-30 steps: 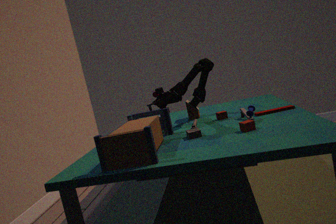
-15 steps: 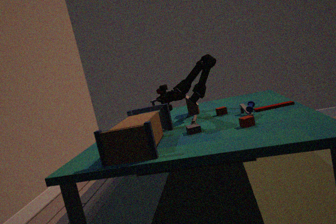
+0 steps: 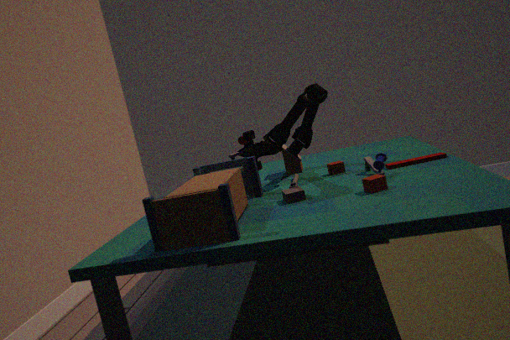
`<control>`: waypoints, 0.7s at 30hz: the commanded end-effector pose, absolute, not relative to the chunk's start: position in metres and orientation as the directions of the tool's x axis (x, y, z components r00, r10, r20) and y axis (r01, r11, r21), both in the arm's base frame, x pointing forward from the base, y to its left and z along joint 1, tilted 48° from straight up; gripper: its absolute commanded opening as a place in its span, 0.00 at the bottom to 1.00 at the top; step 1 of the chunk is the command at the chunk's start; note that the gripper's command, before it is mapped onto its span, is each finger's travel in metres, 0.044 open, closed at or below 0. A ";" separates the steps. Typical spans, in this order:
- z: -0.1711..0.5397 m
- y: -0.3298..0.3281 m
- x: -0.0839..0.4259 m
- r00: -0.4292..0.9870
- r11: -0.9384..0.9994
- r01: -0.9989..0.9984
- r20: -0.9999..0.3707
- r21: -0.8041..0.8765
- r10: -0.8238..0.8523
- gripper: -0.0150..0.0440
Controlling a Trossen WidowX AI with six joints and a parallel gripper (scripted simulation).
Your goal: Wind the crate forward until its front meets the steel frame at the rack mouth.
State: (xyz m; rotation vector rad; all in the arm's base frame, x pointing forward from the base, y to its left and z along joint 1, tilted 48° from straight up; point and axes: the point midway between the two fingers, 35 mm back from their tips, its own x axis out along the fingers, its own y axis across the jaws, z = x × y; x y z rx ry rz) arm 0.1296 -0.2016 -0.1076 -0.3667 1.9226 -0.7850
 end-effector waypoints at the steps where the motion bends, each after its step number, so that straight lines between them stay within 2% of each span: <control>1: -0.110 -0.199 0.130 -0.467 0.738 0.085 -0.681 -0.670 -0.564 0.25; 21: -0.114 -0.190 0.132 -0.467 0.738 0.085 -0.681 -0.669 -0.564 0.25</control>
